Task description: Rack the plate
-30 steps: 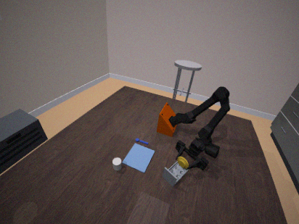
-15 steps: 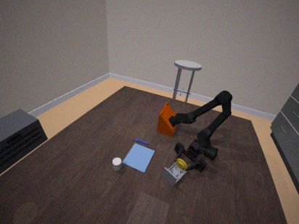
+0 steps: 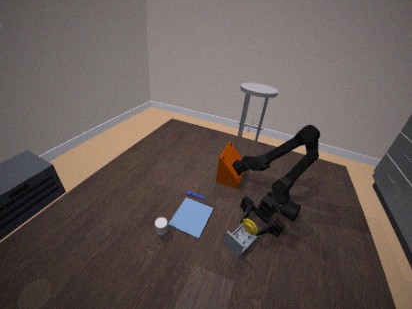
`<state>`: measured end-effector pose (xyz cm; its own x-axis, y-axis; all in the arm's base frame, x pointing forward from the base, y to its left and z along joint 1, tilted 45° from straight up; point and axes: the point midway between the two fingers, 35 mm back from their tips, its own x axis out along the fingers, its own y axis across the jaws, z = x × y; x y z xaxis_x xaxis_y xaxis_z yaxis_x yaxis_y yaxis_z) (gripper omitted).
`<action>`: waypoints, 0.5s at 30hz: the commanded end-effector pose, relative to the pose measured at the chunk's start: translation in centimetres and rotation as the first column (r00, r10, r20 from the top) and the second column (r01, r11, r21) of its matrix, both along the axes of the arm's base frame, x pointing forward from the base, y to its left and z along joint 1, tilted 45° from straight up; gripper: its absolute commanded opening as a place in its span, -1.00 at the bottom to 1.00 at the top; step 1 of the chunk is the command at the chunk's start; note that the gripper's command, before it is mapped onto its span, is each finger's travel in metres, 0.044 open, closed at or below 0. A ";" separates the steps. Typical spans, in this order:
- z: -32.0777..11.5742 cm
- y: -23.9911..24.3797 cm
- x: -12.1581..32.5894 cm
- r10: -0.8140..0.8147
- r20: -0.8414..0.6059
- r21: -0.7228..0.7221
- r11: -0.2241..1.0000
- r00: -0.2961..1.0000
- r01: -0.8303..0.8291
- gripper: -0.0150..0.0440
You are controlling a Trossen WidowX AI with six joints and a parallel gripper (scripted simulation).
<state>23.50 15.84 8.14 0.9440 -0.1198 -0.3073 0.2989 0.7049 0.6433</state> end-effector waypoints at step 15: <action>0.5 -0.3 0.2 -0.002 -0.003 0.001 1.000 1.000 0.002 0.86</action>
<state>23.51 15.82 8.18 0.9439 -0.1192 -0.3080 0.2990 0.7046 0.6435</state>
